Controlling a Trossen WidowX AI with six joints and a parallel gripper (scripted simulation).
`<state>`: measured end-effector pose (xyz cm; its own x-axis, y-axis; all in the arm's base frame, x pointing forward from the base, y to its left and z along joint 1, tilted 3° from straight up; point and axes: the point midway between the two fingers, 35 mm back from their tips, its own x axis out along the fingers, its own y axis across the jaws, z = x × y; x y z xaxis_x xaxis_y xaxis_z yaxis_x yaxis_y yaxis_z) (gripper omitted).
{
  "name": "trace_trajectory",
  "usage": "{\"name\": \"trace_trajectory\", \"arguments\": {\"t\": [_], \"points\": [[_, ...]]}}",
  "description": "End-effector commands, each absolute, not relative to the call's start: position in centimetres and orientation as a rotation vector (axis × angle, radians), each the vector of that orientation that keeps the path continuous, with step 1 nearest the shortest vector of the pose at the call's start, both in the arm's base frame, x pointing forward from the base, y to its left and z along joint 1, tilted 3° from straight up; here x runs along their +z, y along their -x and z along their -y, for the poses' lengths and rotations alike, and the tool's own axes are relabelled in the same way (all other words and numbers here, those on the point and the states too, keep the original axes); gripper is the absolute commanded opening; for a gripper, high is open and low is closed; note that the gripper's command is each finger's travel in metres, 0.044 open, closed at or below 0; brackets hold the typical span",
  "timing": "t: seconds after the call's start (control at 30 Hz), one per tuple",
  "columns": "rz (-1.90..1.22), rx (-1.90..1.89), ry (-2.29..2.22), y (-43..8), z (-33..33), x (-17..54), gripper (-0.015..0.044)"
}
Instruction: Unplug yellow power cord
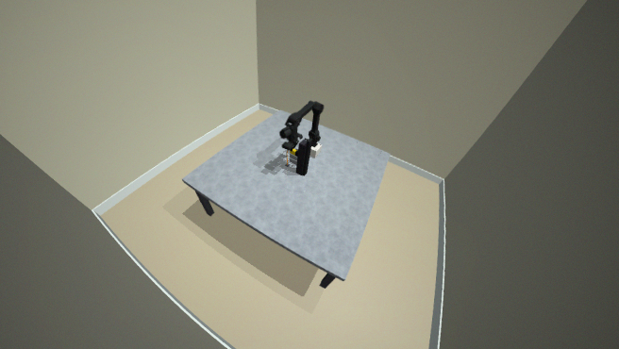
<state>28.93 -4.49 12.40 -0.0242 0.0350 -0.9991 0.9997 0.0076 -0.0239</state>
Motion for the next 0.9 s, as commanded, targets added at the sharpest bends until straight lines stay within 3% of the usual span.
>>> {"name": "trace_trajectory", "arguments": {"t": [0.0,0.87], "points": [[-1.231,-1.222,-1.209,-29.0,6.0,12.5,0.0],[-1.229,-1.227,-1.209,-28.5,10.2,12.7,0.0]]}}
